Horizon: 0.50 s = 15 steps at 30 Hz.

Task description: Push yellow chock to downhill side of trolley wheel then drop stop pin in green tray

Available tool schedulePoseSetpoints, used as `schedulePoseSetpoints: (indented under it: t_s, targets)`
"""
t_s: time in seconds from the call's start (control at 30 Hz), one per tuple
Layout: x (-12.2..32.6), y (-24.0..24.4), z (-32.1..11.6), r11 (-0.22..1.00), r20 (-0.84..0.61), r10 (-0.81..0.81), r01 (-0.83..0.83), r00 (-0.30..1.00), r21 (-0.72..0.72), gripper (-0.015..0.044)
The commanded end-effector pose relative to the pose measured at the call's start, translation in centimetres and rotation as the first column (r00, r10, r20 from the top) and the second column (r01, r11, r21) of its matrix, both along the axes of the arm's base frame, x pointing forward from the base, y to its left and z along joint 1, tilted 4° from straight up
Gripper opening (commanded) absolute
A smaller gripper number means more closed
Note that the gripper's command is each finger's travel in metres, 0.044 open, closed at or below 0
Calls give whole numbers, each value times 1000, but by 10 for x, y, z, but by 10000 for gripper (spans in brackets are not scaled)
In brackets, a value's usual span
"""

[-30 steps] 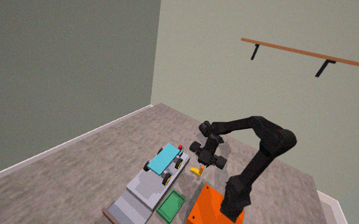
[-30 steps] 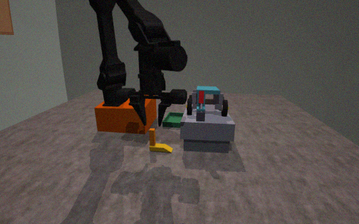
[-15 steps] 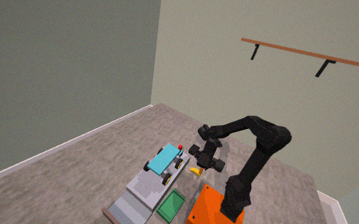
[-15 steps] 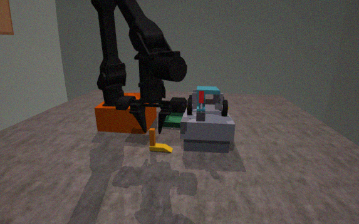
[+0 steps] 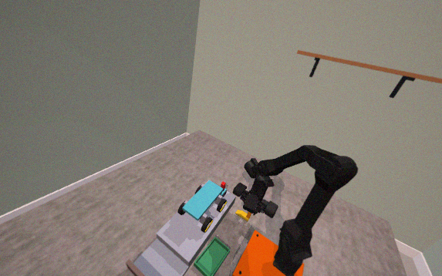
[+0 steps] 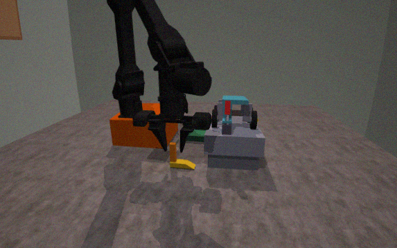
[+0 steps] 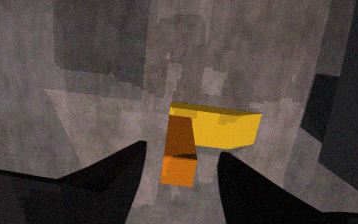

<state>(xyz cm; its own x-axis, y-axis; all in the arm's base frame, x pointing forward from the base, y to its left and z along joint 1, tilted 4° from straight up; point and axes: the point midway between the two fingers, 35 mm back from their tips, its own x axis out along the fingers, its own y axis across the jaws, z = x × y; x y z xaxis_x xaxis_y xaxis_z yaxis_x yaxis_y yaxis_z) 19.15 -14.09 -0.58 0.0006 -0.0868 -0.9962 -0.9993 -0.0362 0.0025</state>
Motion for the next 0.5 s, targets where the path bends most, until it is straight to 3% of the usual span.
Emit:
schedulePoseSetpoints:
  t_s: [0.0, 0.37, 0.47]
  targets:
    - [-2, 2, -8, 1000, -7, 6, -6, 1000, 9, 190]
    - [-3, 1, -19, 1000, -7, 6, -6, 1000, 9, 190]
    - [-1, 0, -16, 1000, -4, 0, 0, 1000, 3, 111]
